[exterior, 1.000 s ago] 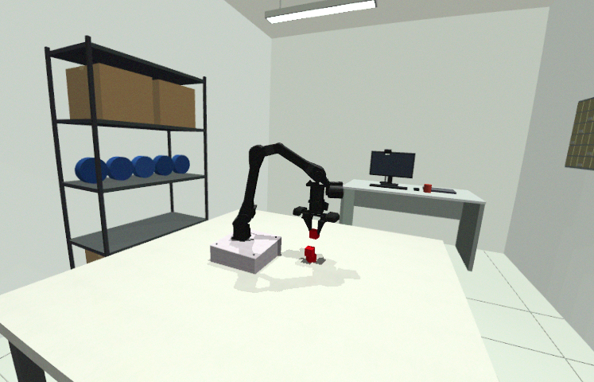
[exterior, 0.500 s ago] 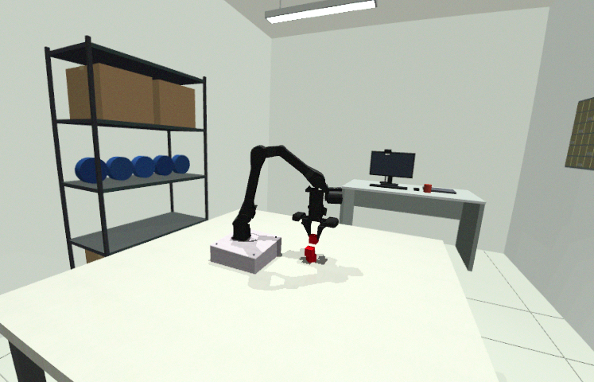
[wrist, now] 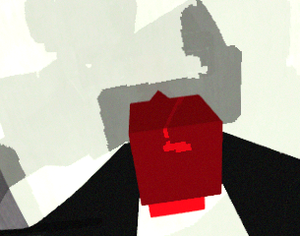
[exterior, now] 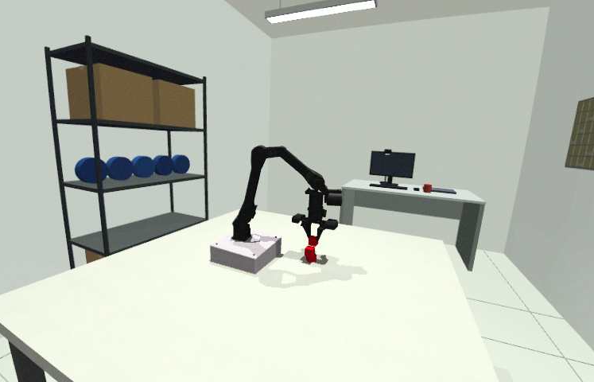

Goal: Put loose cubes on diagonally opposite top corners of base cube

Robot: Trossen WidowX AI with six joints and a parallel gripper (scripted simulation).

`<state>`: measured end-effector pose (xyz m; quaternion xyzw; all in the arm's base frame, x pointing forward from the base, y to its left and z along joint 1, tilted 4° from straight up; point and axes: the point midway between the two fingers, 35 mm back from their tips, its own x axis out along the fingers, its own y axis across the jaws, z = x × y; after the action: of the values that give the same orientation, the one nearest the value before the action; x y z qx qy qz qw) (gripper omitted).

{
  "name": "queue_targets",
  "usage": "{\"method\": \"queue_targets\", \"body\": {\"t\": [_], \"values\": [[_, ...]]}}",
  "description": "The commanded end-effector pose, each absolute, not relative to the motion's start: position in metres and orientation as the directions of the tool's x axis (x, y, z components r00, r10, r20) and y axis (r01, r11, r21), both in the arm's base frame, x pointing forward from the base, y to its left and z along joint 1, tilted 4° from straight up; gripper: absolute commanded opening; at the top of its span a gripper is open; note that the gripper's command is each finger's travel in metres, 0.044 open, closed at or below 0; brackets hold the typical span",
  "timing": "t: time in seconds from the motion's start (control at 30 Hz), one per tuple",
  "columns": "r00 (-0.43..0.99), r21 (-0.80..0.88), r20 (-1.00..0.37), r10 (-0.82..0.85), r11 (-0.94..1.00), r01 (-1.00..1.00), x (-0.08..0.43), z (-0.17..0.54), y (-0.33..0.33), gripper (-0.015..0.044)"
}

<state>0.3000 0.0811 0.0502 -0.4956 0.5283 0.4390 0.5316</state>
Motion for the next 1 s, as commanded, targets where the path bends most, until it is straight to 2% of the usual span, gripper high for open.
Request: {"method": "queue_targets", "body": {"t": [0.0,0.3,0.97], "values": [[0.057,-0.064,-0.997,-0.060,0.122,-0.991,0.301,0.045,0.080,0.0105],[0.057,-0.064,-0.997,-0.061,0.125,-0.990,0.303,0.023,0.079,0.0105],[0.057,-0.064,-0.997,-0.061,0.129,-0.990,0.303,0.020,0.079,0.0105]]}}
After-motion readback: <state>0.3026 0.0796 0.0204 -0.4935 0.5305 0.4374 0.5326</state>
